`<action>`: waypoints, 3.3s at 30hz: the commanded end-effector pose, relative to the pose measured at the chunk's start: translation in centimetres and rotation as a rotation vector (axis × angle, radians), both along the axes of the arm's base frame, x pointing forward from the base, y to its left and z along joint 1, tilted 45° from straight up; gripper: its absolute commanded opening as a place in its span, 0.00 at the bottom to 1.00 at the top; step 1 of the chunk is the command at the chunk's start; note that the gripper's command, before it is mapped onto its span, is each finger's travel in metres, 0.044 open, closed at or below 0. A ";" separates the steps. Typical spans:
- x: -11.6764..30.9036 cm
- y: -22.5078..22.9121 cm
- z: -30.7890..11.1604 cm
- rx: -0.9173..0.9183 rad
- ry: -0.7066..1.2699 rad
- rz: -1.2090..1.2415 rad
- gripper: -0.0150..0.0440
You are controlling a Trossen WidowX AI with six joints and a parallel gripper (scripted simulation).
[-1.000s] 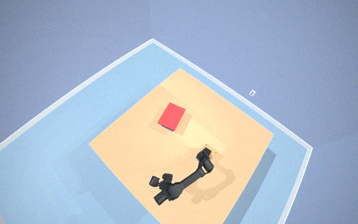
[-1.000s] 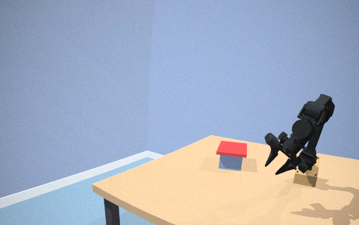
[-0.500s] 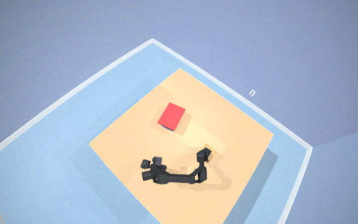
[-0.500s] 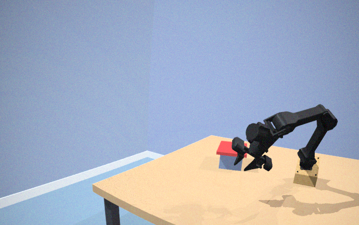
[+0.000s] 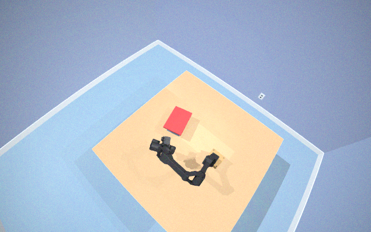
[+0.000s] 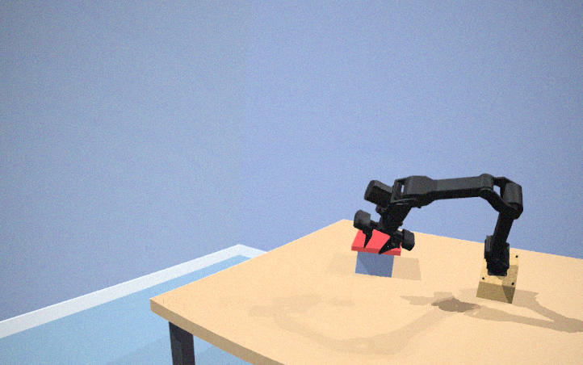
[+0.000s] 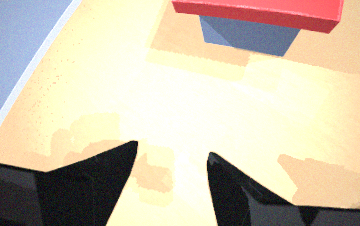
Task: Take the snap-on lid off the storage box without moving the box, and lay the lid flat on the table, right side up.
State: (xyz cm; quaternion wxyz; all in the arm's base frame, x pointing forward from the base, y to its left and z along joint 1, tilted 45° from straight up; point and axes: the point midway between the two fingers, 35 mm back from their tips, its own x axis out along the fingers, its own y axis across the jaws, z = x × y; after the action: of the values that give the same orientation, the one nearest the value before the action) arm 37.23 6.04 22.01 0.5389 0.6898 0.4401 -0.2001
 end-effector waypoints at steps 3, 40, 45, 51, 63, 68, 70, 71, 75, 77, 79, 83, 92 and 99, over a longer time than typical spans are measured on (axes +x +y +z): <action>1.0 -6.9 -6.5 0.076 0.050 0.015 0.65; -8.9 -23.1 -21.8 0.462 -0.327 -0.197 0.65; -8.7 -20.8 -23.8 0.465 -0.330 -0.197 0.65; -8.7 -20.8 -23.8 0.465 -0.330 -0.197 0.65; -7.5 -20.3 -24.6 0.459 -0.319 -0.193 0.65; -6.8 -19.9 -24.9 0.456 -0.317 -0.191 0.65; -6.6 -19.8 -25.1 0.455 -0.316 -0.191 0.65; -6.4 -19.7 -25.1 0.455 -0.316 -0.191 0.65; -5.9 -19.4 -25.3 0.454 -0.315 -0.191 0.65; -5.6 -19.2 -25.4 0.455 -0.315 -0.192 0.65; -5.4 -19.0 -25.5 0.455 -0.316 -0.192 0.65; -4.8 -18.7 -25.7 0.456 -0.318 -0.193 0.65; -3.7 -17.7 -25.8 0.463 -0.326 -0.195 0.65; -3.0 -17.1 -25.8 0.470 -0.333 -0.197 0.65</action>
State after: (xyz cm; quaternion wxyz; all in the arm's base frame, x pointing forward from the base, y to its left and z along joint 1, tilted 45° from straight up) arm 34.12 -11.59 -3.53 0.4138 0.8553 0.3108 -0.0256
